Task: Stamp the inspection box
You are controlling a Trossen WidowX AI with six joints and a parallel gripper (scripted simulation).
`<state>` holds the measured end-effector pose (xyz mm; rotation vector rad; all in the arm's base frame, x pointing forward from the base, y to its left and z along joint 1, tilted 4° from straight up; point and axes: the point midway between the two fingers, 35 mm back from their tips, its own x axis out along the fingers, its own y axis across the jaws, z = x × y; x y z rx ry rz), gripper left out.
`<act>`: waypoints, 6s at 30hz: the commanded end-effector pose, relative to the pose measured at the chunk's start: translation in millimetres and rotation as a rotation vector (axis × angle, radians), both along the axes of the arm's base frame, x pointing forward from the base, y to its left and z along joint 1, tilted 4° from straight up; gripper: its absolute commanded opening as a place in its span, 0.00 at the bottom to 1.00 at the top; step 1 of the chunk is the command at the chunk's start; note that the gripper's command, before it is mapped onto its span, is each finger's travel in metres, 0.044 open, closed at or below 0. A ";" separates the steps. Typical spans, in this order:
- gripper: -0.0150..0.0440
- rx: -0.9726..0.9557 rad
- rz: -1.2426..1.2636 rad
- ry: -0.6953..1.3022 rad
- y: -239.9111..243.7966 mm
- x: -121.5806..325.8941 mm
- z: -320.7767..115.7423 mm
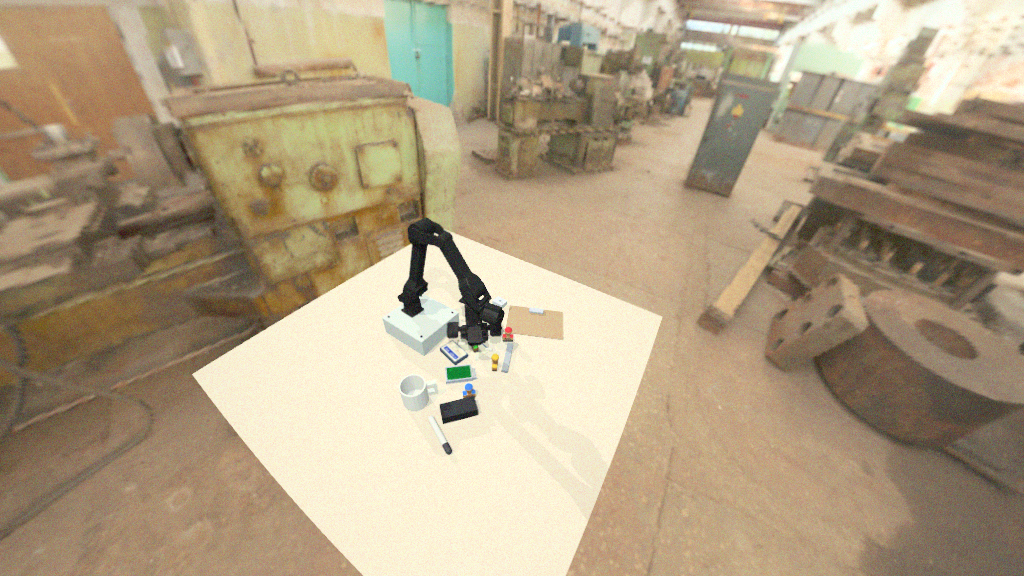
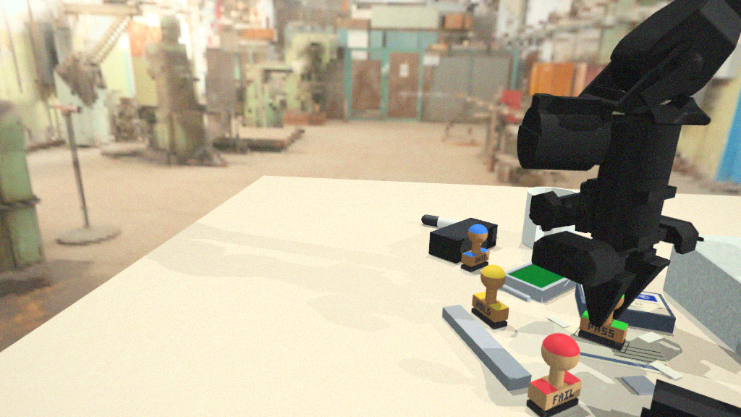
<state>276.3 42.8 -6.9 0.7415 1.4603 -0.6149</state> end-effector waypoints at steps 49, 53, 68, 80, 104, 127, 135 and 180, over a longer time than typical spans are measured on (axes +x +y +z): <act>0.25 -0.001 0.002 0.000 0.0 0.6 -0.1; 0.25 -0.001 0.002 0.000 -0.2 0.6 1.8; 0.25 -0.001 0.002 -0.001 -0.6 0.4 8.9; 0.25 -0.001 0.002 -0.001 -1.6 1.6 25.4; 0.25 -0.001 0.002 -0.001 -4.3 -0.1 64.4; 0.25 0.004 0.000 0.003 63.4 -38.7 74.2; 0.25 0.007 -0.001 0.005 90.4 -62.8 75.5; 0.25 0.009 -0.001 0.006 105.9 -72.7 12.7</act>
